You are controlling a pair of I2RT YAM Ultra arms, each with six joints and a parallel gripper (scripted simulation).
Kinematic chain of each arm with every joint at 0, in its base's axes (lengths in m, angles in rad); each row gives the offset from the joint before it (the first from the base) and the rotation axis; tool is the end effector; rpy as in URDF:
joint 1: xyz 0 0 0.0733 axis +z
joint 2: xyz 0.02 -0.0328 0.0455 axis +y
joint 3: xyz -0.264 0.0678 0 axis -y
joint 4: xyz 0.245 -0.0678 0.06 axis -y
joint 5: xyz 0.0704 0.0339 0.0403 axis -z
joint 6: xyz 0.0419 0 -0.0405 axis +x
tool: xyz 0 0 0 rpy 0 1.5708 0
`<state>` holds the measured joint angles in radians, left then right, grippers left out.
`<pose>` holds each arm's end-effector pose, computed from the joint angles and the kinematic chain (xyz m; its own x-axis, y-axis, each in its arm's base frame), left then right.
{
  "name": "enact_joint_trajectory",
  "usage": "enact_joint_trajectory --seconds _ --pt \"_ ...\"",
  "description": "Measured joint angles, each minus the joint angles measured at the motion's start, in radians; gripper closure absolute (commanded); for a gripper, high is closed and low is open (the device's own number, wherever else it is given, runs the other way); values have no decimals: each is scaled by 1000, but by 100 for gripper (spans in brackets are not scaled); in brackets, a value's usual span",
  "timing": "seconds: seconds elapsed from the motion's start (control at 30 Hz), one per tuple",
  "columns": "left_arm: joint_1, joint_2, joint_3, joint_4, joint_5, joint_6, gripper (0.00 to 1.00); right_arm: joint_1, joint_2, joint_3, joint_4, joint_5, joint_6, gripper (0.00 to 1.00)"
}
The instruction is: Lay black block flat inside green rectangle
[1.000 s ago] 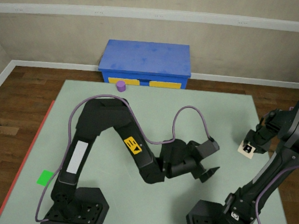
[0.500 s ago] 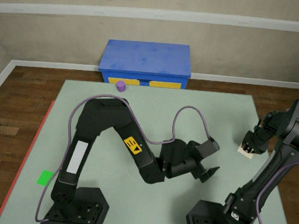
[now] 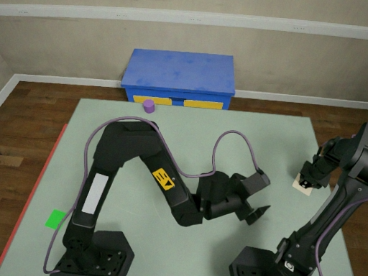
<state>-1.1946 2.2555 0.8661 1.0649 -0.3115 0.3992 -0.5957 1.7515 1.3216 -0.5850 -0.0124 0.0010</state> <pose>0.1580 -0.3619 0.0578 0.1947 0.5142 -0.8353 0.7629 0.4559 0.4584 0.3107 -0.2086 0.2354 -0.7026 0.4774 -0.5277 0.5563 0.8309 0.0111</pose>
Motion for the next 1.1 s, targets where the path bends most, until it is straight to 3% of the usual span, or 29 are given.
enact_joint_trajectory --seconds 0.37,0.4,0.43,0.47,0.7,1.1 --pt "0 0 0 0 0 0 0 0 0 0 4 0 0 77" --pt "0 0 0 0 0 0 0 0 0 0 4 0 0 89" --pt "0 0 0 0 0 0 0 0 0 -1 5 0 0 77" --pt "0 0 0 0 0 0 0 0 -2 -4 8 0 0 73" --pt "0 0 0 0 0 0 0 0 -14 -11 -4 0 0 73" --pt "0 0 0 1 5 3 0 0 -179 14 -160 0 0 73"
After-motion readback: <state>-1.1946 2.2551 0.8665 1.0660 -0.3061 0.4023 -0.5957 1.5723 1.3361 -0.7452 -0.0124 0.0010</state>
